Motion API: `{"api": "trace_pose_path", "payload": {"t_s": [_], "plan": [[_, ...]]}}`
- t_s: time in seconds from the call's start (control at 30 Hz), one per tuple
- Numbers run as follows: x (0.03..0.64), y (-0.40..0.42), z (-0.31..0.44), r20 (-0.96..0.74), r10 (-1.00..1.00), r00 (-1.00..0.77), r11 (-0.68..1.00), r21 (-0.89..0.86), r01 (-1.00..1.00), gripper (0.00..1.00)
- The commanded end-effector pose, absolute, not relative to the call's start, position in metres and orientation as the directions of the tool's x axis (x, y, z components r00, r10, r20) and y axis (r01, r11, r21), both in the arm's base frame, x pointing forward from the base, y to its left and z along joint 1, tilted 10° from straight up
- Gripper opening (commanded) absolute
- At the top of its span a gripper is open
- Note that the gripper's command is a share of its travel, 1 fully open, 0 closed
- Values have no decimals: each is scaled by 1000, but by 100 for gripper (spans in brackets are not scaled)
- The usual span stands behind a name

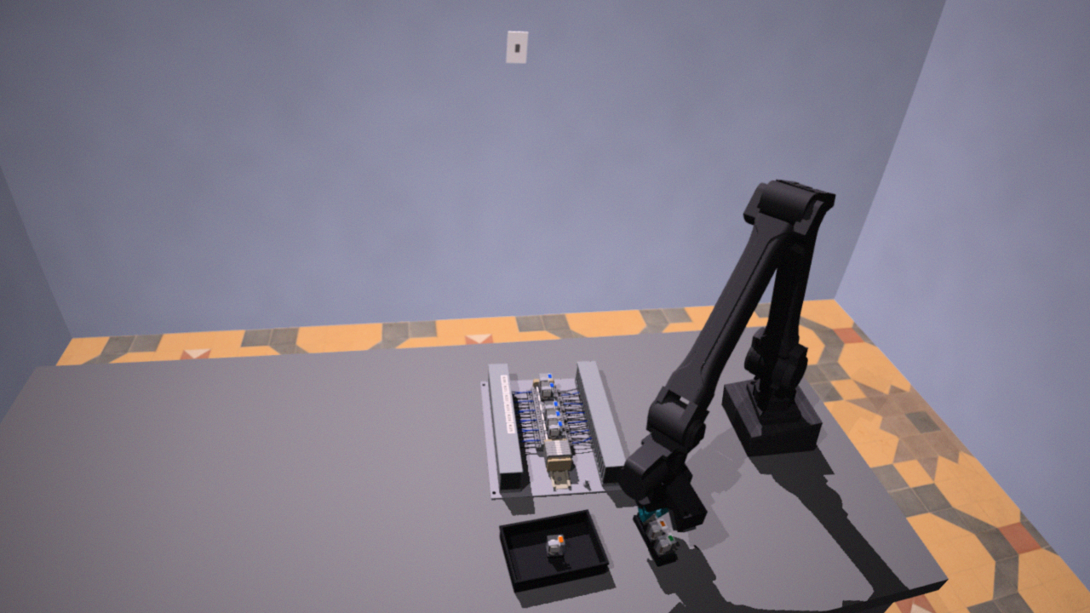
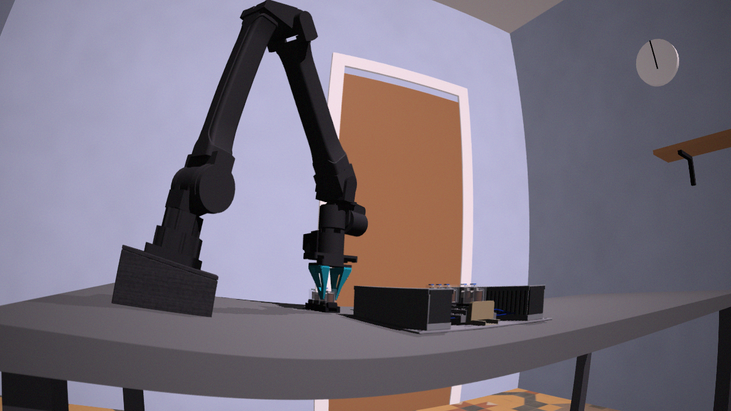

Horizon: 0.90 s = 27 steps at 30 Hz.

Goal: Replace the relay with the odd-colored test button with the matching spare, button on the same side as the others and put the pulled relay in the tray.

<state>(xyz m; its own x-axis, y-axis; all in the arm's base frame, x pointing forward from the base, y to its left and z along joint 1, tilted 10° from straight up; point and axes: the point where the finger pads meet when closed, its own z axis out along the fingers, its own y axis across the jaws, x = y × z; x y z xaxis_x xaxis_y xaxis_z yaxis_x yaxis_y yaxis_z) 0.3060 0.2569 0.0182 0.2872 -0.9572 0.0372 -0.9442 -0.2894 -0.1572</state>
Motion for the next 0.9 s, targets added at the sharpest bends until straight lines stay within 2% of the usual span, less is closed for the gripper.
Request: {"api": "trace_pose_path", "payload": {"t_s": [0.0, 0.87], "plan": [[320, 275, 48, 3, -958, 287, -281, -214, -936, 0], [315, 275, 60, 4, -957, 290, -285, -212, -935, 0]]}}
